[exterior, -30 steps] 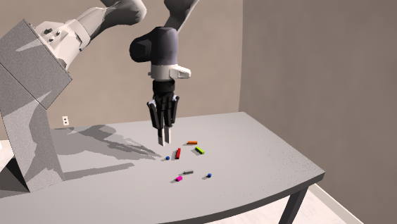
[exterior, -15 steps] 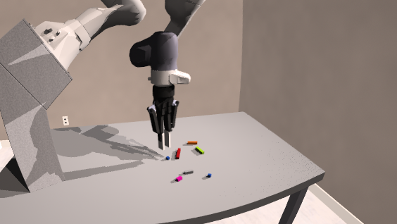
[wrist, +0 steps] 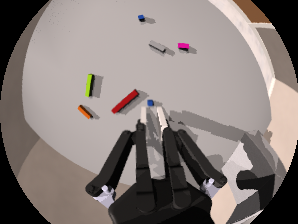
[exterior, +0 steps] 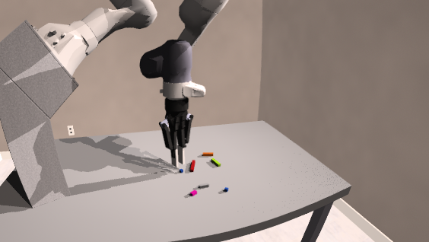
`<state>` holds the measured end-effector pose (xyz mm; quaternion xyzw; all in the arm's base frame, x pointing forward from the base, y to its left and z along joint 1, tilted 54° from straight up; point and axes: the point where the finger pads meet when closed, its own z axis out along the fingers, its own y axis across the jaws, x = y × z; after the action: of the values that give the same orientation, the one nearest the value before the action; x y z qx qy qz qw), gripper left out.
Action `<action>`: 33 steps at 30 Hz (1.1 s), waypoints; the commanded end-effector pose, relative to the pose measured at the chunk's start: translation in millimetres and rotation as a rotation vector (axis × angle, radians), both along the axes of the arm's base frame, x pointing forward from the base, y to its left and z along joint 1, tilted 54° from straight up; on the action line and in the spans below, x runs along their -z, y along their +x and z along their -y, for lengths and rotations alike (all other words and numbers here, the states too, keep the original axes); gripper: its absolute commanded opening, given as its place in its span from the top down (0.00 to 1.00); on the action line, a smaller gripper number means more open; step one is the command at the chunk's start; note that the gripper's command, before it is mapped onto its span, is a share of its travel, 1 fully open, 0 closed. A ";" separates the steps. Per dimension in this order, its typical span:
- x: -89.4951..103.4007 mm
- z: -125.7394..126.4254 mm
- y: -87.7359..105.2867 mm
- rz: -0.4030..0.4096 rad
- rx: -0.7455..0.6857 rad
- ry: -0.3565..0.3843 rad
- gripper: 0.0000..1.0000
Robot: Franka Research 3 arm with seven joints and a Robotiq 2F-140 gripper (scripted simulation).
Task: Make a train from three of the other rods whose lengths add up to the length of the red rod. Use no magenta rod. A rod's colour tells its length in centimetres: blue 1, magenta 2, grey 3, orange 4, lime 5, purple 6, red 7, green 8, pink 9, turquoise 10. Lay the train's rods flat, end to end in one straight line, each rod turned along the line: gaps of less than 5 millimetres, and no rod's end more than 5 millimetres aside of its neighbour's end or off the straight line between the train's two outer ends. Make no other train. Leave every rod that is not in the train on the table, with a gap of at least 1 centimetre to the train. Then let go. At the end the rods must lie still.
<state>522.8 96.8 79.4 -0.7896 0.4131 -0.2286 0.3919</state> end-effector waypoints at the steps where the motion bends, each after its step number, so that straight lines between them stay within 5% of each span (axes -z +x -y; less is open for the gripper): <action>1: 1.0 -0.6 4.9 0.011 0.000 -0.007 0.85; 33: 4.4 -3.1 8.8 0.011 0.000 -0.007 0.85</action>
<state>530.0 99.8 74.3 -0.7894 0.4127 -0.2315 0.3912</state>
